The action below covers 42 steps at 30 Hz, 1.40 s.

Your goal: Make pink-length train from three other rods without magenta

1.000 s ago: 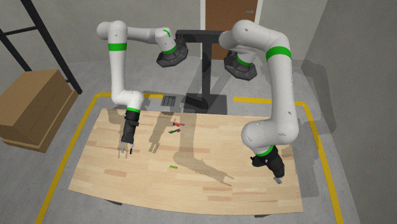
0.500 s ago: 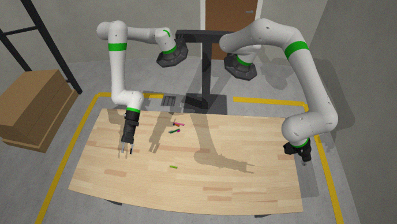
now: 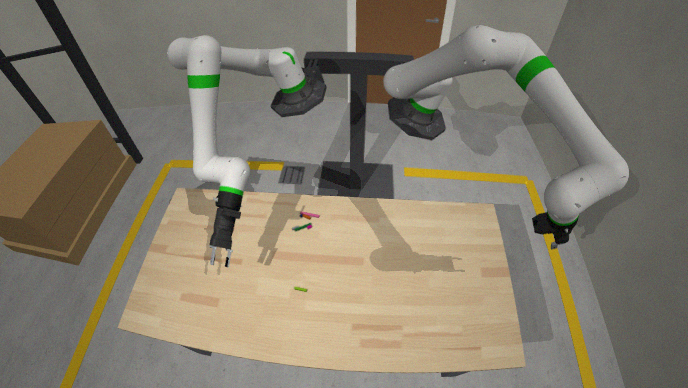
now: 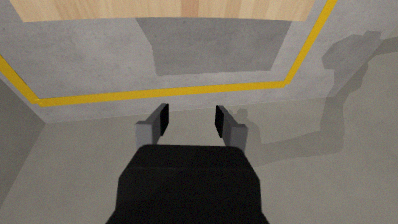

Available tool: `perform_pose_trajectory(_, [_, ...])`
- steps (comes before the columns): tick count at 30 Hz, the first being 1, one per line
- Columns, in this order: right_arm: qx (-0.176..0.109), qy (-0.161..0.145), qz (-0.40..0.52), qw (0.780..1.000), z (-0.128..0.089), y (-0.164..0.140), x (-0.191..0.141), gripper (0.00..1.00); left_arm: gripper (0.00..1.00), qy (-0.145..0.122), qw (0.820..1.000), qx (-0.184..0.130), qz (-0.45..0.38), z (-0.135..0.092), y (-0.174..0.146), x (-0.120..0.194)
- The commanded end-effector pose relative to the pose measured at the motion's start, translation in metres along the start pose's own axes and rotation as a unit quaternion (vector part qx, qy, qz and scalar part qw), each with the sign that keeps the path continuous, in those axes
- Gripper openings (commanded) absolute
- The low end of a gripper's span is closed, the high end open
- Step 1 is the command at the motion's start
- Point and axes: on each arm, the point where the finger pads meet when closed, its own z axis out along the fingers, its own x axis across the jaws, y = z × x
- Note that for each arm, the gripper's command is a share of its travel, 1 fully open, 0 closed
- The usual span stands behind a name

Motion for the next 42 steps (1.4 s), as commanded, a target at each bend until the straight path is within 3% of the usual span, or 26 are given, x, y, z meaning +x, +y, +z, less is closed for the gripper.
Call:
perform_pose_trajectory(1, [0.001, 0.001, 0.000, 1.000, 0.000, -0.001, 0.001, 1.00, 1.00, 0.031, 0.999, 0.035, 0.004, 0.018, 0.038, 0.056])
perform_pose_trajectory(4, [0.001, 0.001, 0.000, 1.000, 0.000, -0.001, 0.001, 1.00, 1.00, 0.031, 0.999, 0.035, 0.004, 0.022, 0.045, 0.066])
perform_pose_trajectory(5, [0.001, 0.001, 0.000, 1.000, 0.000, -0.001, 0.001, 1.00, 1.00, 0.038, 0.998, 0.044, 0.004, 0.031, 0.062, 0.096])
perform_pose_trajectory(9, [0.001, 0.001, 0.000, 1.000, 0.000, -0.001, 0.001, 1.00, 1.00, 0.062, 0.995, 0.080, 0.006, 0.037, 0.080, 0.137])
perform_pose_trajectory(19, [0.001, 0.001, 0.000, 1.000, 0.000, -0.001, 0.001, 1.00, 1.00, 0.084, 0.986, 0.142, 0.007, 0.045, 0.122, 0.249])
perform_pose_trajectory(21, [0.001, 0.001, 0.000, 1.000, 0.000, -0.001, 0.001, 1.00, 1.00, 0.084, 0.986, 0.142, 0.007, 0.045, 0.122, 0.249])
perform_pose_trajectory(22, [0.001, 0.001, 0.000, 1.000, 0.000, -0.001, 0.001, 1.00, 1.00, 0.086, 0.985, 0.150, 0.006, 0.045, 0.133, 0.282])
perform_pose_trajectory(36, [0.001, 0.001, 0.000, 1.000, 0.000, -0.001, 0.001, 1.00, 1.00, 0.076, 0.968, 0.239, 0.002, 0.016, 0.160, 0.436])
perform_pose_trajectory(38, [0.001, 0.001, 0.000, 1.000, 0.000, -0.001, 0.001, 1.00, 1.00, 0.076, 0.968, 0.239, 0.002, 0.016, 0.160, 0.436])
perform_pose_trajectory(42, [0.001, 0.001, 0.000, 1.000, 0.000, -0.001, 0.001, 1.00, 1.00, 0.065, 0.964, 0.257, 0.001, 0.002, 0.163, 0.473])
